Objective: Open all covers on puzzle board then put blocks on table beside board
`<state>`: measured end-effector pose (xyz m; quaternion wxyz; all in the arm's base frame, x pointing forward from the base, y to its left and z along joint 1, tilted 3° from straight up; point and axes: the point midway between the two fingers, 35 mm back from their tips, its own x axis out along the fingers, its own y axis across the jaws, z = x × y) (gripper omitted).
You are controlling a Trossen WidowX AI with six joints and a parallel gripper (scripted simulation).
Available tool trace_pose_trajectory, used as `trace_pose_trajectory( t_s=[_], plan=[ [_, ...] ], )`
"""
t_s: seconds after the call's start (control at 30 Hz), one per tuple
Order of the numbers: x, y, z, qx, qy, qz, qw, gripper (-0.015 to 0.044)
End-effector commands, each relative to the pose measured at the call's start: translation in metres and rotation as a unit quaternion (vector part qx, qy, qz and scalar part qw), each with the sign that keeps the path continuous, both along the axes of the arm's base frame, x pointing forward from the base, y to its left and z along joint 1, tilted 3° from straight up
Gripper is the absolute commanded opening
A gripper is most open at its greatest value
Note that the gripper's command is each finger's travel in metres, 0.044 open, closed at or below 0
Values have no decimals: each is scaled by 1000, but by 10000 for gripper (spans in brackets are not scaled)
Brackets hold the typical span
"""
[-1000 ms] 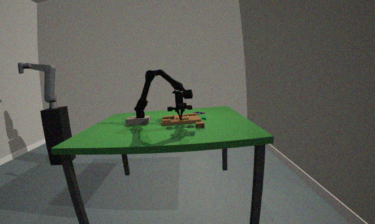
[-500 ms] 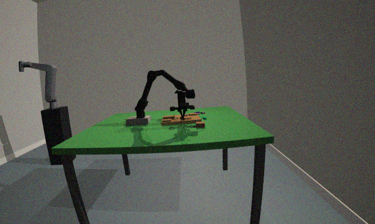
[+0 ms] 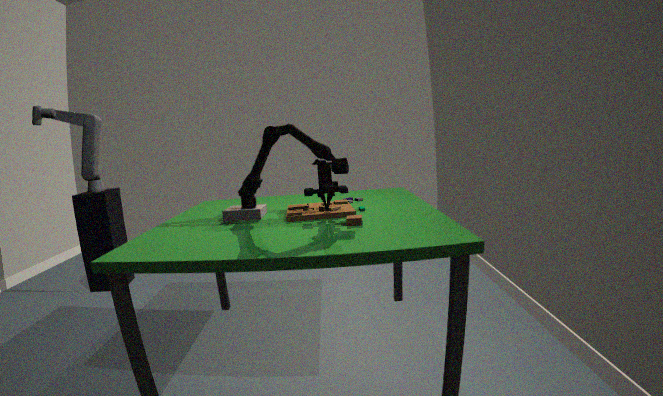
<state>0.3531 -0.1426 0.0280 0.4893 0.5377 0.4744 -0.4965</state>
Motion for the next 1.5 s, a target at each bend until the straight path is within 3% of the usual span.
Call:
trace_pose_trajectory(
  t_s=[0.0,1.47],
  plan=[
    [6,0,0,0,0,-2,1000,0],
    [51,21,4,1,-2,-2,1000,0]
  ],
)
